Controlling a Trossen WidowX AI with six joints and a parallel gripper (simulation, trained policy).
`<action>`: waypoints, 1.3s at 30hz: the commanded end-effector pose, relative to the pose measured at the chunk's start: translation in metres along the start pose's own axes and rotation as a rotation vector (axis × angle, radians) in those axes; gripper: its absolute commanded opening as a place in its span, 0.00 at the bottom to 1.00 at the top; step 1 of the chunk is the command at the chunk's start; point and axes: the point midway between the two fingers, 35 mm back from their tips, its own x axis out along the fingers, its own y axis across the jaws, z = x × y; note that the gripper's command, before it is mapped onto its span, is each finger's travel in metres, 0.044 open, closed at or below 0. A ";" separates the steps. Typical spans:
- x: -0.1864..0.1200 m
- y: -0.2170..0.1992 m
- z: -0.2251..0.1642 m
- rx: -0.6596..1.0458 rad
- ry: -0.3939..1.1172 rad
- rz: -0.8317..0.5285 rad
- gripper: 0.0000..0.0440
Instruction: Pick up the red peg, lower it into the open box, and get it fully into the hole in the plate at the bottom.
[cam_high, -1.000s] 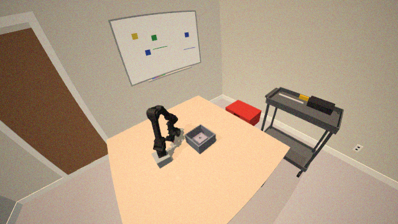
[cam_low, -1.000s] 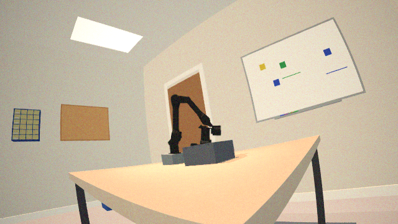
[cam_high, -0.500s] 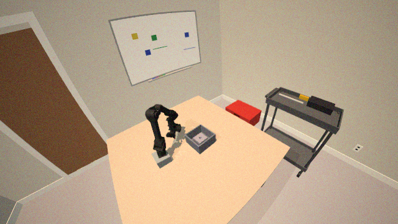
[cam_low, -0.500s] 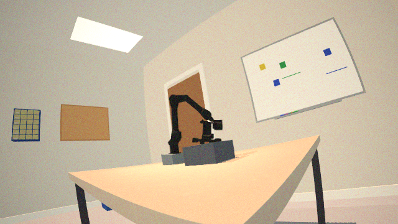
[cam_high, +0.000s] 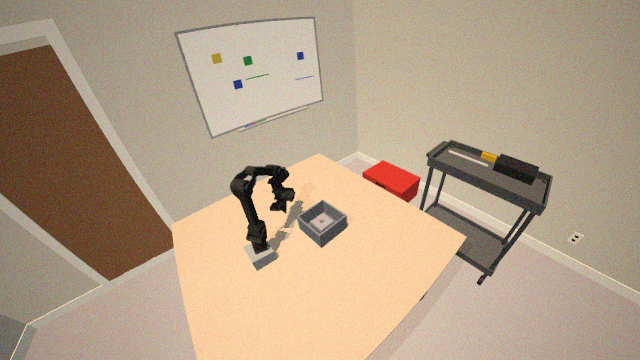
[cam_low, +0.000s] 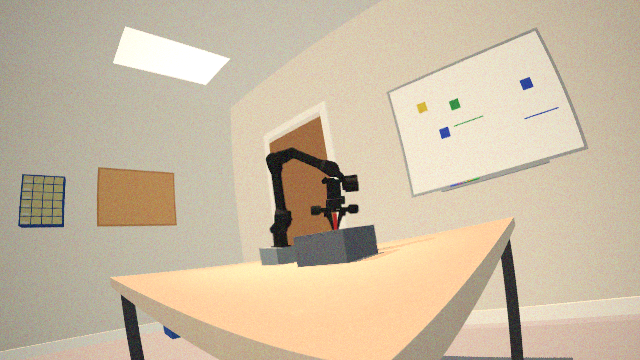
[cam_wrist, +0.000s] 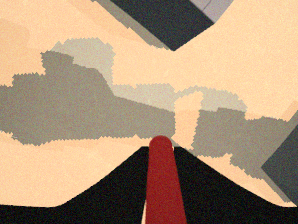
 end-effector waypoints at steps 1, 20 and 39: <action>-0.011 0.001 0.012 0.033 -0.023 0.014 0.00; -0.020 0.003 0.102 0.242 -0.125 0.033 0.00; 0.017 -0.007 0.183 0.244 -0.134 0.028 0.00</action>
